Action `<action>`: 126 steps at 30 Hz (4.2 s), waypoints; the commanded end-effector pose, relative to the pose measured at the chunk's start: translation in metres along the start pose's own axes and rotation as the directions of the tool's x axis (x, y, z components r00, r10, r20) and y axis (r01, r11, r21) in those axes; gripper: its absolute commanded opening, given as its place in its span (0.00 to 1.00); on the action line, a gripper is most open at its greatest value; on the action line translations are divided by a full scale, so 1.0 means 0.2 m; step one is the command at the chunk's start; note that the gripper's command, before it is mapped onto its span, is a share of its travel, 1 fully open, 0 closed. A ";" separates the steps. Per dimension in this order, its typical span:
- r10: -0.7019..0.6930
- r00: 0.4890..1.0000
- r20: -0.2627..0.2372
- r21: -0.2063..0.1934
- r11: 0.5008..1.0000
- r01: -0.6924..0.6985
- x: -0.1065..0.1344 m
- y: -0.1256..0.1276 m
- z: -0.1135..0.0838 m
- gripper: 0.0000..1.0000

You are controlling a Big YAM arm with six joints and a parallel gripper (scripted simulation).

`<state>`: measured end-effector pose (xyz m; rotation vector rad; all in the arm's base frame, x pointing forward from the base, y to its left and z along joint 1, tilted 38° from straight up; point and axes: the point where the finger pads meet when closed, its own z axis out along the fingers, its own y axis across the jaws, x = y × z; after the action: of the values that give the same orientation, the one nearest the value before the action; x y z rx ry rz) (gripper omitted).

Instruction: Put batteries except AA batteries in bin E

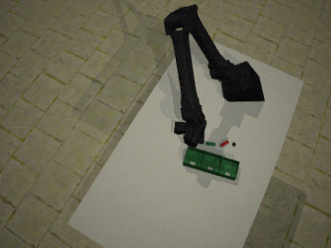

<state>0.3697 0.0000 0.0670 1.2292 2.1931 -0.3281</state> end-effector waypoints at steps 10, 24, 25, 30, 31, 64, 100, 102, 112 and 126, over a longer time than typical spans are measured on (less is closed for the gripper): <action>0.024 1.000 0.012 -0.017 1.000 -0.024 -0.08 0.07 -0.02 0.21; 0.027 1.000 0.013 -0.020 0.999 -0.026 -0.08 0.07 -0.02 0.21; 0.027 1.000 0.013 -0.020 0.999 -0.026 -0.08 0.07 -0.02 0.21; 0.028 1.000 0.013 -0.021 0.999 -0.027 -0.08 0.07 -0.02 0.21; 0.028 1.000 0.013 -0.022 0.999 -0.027 -0.08 0.07 -0.02 0.21; 0.032 0.999 0.014 -0.053 0.998 -0.032 -0.07 0.10 -0.36 0.21; 0.015 1.000 0.008 -0.035 0.999 -0.015 -0.04 0.11 -0.37 0.21; 0.017 1.000 0.009 -0.034 0.999 -0.016 -0.04 0.11 -0.37 0.21; 0.015 1.000 0.008 -0.035 0.999 -0.015 -0.04 0.11 -0.37 0.21; 0.015 1.000 0.008 -0.035 0.999 -0.014 -0.04 0.12 -0.37 0.21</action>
<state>0.3467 0.0285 0.1143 1.2357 2.1940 -0.3333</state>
